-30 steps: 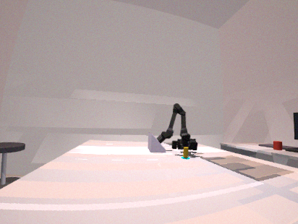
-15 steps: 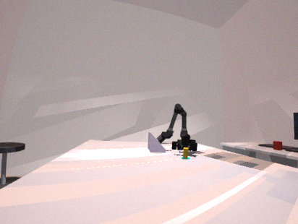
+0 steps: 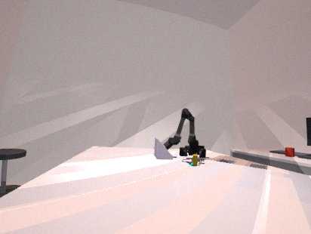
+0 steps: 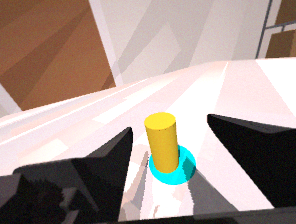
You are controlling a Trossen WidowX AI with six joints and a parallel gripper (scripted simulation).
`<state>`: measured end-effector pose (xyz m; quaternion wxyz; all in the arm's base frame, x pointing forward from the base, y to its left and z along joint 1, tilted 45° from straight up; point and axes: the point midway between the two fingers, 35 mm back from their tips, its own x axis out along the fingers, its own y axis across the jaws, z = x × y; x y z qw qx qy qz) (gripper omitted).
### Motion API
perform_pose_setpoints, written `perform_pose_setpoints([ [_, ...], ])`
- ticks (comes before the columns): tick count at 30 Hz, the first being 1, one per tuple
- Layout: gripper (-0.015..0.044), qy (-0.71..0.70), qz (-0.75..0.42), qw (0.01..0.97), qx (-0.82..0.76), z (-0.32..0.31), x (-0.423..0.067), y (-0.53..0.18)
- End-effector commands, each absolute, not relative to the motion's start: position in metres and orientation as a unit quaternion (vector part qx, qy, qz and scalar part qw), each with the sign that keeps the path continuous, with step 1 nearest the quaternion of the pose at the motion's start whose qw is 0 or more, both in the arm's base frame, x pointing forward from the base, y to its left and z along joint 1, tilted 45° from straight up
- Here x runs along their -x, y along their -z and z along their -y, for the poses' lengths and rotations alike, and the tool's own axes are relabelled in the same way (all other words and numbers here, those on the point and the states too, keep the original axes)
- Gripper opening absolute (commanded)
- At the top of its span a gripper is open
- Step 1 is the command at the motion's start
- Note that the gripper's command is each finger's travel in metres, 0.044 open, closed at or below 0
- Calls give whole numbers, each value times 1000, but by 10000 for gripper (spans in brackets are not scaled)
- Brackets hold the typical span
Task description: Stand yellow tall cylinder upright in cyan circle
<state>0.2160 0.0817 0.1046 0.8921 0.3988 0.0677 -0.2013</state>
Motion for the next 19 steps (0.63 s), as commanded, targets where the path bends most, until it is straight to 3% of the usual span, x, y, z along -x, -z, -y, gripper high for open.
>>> perform_pose_setpoints([
  [1,400,202,-68,890,-403,-77,-217,-114],
  [19,400,203,-64,891,-401,-31,-211,-159],
])
